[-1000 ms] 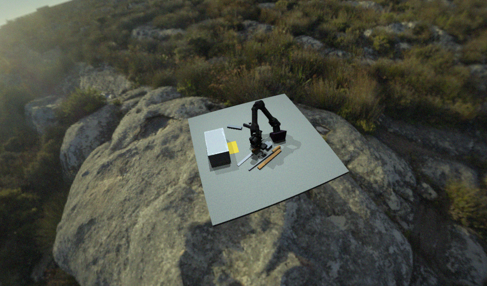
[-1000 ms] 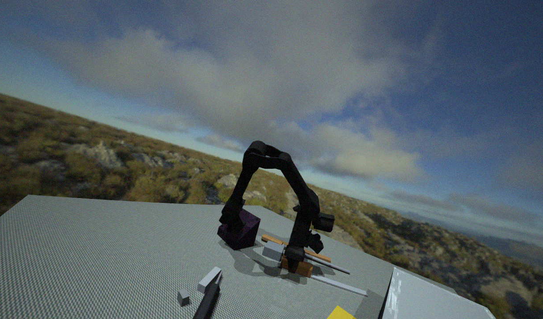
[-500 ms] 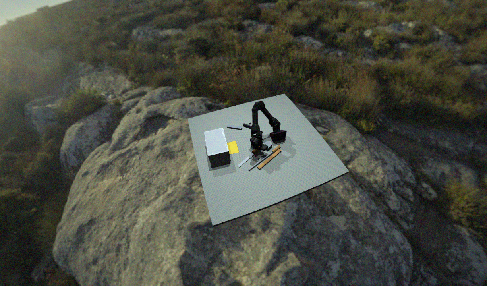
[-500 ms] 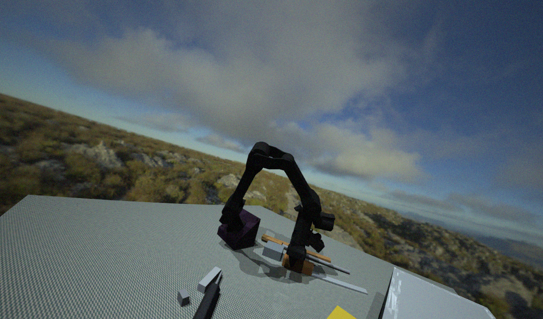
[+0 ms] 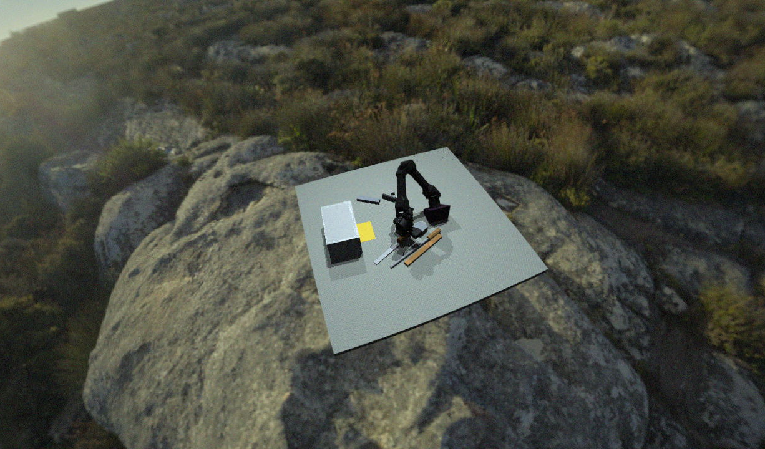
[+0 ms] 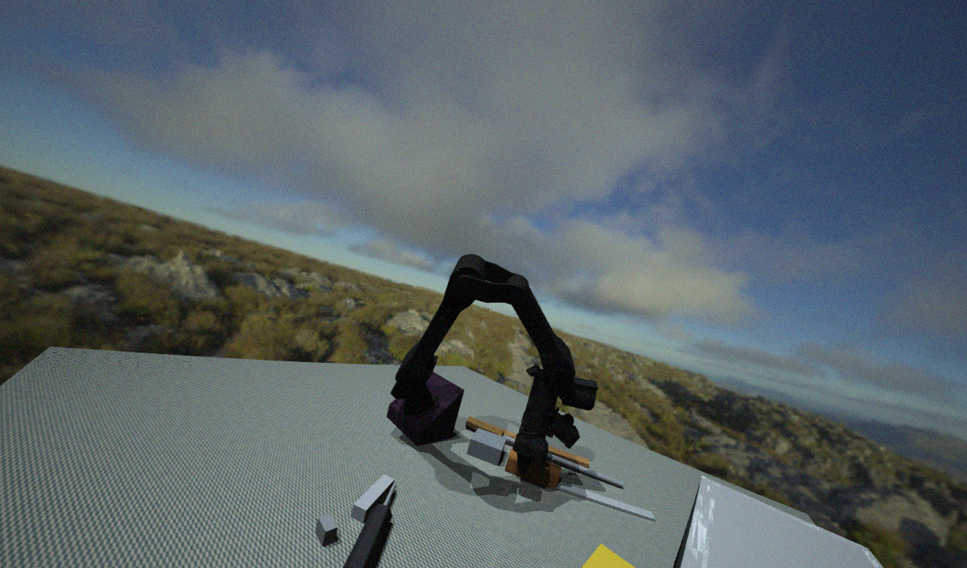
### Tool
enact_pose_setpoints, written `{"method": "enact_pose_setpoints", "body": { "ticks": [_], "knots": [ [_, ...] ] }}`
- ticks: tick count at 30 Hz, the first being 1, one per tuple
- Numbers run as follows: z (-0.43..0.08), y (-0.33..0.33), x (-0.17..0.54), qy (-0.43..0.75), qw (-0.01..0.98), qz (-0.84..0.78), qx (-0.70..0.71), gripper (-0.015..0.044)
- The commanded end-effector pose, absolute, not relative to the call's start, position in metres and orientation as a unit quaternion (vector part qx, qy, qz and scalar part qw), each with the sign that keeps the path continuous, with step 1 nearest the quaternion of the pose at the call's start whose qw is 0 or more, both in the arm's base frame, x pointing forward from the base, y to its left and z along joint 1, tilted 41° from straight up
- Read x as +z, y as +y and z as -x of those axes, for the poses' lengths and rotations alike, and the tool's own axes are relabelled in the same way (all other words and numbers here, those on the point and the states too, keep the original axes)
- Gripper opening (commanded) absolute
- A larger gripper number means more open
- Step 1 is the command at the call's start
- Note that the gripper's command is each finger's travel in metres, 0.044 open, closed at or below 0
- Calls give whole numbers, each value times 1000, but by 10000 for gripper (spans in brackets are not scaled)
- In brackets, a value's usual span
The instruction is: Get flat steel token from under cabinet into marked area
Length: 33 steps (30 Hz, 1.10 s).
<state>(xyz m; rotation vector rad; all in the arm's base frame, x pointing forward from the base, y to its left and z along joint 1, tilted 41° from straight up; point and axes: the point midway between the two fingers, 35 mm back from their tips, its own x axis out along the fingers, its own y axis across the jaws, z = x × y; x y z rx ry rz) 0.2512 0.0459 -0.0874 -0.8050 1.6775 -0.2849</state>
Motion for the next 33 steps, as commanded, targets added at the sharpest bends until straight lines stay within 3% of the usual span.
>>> {"method": "enact_pose_setpoints", "body": {
  "ticks": [1,33],
  "knots": [
    [-252,51,-90,720,590,345,-119,0],
    [-253,64,-101,714,605,317,-152,0]
  ]
}}
